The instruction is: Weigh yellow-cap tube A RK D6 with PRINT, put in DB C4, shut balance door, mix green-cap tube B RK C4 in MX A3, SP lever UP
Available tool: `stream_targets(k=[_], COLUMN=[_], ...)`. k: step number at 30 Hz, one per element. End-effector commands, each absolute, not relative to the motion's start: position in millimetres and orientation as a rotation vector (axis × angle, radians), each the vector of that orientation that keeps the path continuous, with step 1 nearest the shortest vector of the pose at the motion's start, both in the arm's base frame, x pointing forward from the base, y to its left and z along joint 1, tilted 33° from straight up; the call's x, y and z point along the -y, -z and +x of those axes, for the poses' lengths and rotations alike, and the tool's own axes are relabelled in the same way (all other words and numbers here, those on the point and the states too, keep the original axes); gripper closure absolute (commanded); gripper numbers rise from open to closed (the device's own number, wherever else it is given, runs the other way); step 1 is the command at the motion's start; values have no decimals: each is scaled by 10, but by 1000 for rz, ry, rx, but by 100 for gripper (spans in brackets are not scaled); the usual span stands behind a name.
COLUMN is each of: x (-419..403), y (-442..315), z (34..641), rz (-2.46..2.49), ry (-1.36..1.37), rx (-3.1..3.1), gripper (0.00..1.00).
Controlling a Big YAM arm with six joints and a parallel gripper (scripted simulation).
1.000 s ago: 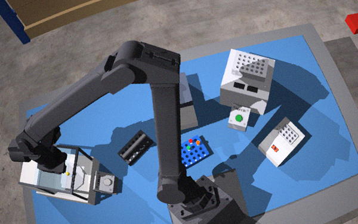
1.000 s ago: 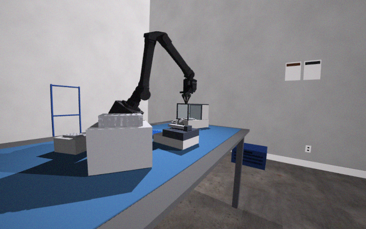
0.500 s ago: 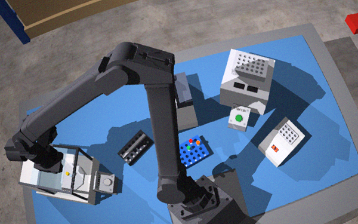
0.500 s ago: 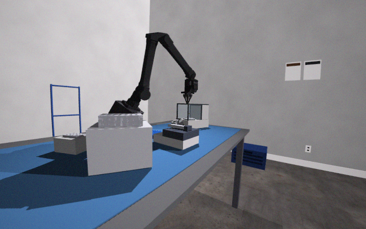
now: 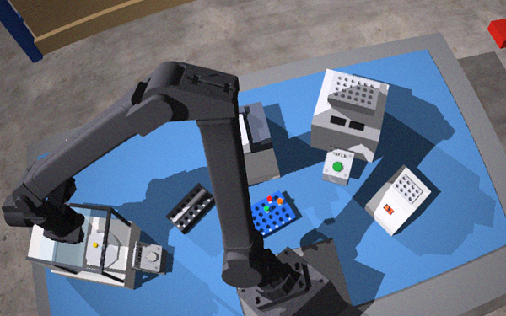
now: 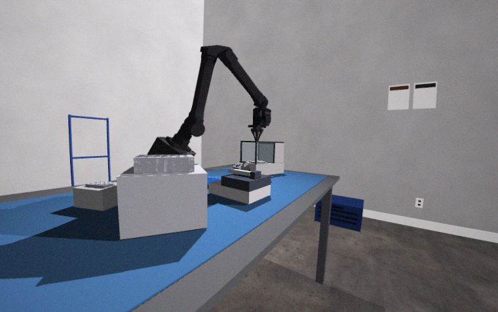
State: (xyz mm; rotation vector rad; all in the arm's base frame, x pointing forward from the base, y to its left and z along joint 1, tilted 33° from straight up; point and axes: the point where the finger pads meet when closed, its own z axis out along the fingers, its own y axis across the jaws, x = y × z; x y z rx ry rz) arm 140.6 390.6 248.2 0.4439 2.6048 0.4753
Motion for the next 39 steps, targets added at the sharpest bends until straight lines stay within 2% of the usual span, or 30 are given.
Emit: stream_targets(k=[1,39], x=[-4020,-4321], y=[-2657,-2789], z=[1446,1525], rz=[443,443], ry=[-505,-504], rx=[-2602,-2602], gripper=[94,94])
